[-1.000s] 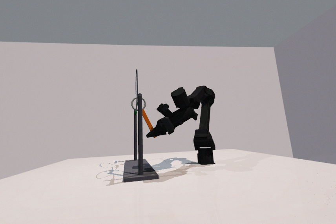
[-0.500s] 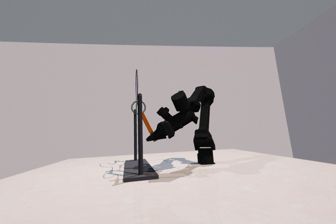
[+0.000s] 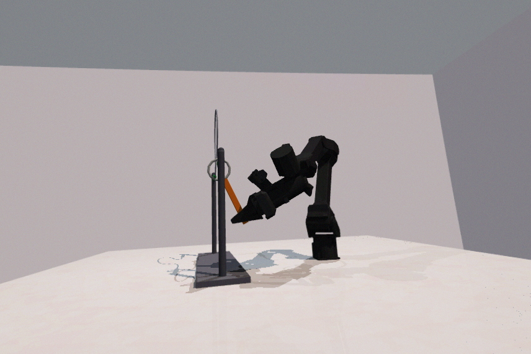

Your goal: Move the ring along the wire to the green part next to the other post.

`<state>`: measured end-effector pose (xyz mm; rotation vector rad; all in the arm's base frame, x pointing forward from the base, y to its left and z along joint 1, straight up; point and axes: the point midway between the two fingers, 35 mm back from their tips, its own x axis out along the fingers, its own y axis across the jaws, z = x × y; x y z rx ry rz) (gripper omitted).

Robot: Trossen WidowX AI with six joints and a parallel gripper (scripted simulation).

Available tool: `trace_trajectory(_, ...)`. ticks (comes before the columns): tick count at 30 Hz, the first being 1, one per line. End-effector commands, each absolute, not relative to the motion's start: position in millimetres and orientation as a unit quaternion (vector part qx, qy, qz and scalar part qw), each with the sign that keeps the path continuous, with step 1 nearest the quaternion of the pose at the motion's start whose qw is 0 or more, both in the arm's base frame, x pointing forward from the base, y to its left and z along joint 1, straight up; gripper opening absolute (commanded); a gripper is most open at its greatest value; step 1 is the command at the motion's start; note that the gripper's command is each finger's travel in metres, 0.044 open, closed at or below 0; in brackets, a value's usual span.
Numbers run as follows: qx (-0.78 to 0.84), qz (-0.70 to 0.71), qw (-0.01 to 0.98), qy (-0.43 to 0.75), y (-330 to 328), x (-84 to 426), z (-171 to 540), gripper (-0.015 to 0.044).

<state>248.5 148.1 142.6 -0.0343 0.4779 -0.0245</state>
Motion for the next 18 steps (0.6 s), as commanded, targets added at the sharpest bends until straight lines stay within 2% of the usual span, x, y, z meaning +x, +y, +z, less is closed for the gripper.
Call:
trace_trajectory(1,-0.016,-0.014,0.972,0.236,148,249,142,-0.015)
trace_trajectory(2,-0.016,-0.014,0.972,0.236,148,249,142,-0.015)
trace_trajectory(14,-0.017,-0.012,0.971,0.237,148,247,143,0.016)
trace_trajectory(18,-0.016,-0.013,0.971,0.24,150,239,147,0.016)
